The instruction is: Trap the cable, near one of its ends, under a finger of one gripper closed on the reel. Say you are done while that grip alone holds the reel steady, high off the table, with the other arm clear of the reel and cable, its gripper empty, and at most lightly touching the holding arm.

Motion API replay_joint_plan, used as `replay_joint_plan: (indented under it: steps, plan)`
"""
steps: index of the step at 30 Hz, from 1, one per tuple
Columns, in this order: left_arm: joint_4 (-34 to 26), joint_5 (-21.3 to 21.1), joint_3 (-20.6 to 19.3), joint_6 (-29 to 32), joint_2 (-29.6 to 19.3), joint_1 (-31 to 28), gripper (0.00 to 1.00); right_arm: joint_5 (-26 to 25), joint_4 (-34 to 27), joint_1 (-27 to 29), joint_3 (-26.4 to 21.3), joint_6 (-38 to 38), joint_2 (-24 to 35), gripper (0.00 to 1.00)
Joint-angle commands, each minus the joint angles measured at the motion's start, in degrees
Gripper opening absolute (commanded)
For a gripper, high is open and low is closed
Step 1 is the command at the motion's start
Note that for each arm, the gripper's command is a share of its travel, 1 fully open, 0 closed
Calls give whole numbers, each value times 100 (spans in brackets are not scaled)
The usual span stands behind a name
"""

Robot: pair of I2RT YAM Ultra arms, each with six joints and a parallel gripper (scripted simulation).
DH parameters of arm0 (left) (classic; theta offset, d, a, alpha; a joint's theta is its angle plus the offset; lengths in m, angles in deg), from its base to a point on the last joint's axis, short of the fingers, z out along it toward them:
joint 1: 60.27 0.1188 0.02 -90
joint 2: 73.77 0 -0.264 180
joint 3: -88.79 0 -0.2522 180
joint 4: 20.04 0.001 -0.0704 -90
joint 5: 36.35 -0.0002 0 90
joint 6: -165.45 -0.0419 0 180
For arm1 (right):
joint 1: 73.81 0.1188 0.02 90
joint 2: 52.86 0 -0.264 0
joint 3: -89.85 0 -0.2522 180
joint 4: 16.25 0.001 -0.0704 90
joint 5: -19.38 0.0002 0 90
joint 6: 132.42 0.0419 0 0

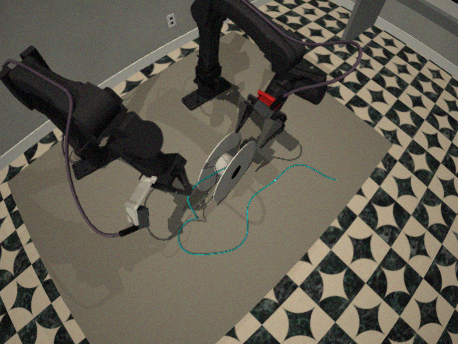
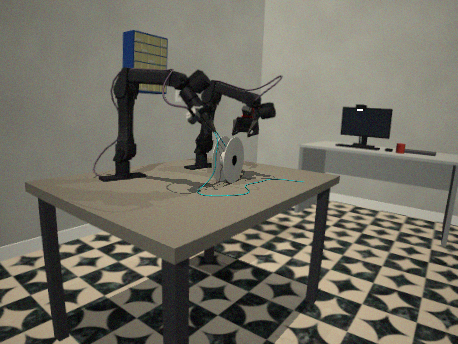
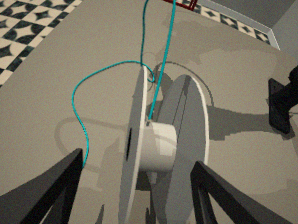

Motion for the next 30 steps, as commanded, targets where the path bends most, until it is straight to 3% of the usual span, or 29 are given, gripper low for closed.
replay_joint_plan:
  steps: [1,18,26,30]
  plan:
    - [69,-125,197,-12,-215,-16,75,201,-100,299,126,202,-110,0]
    - [-55,-124,-49,-27,-224,-10,75,508,95,738,387,561,-171,0]
    - [-28,-125,66,-28,-221,-7,75,726,73,1113,472,826,-328,0]
    - [-21,-125,79,-29,-229,-6,75,713,120,964,502,782,-160,0]
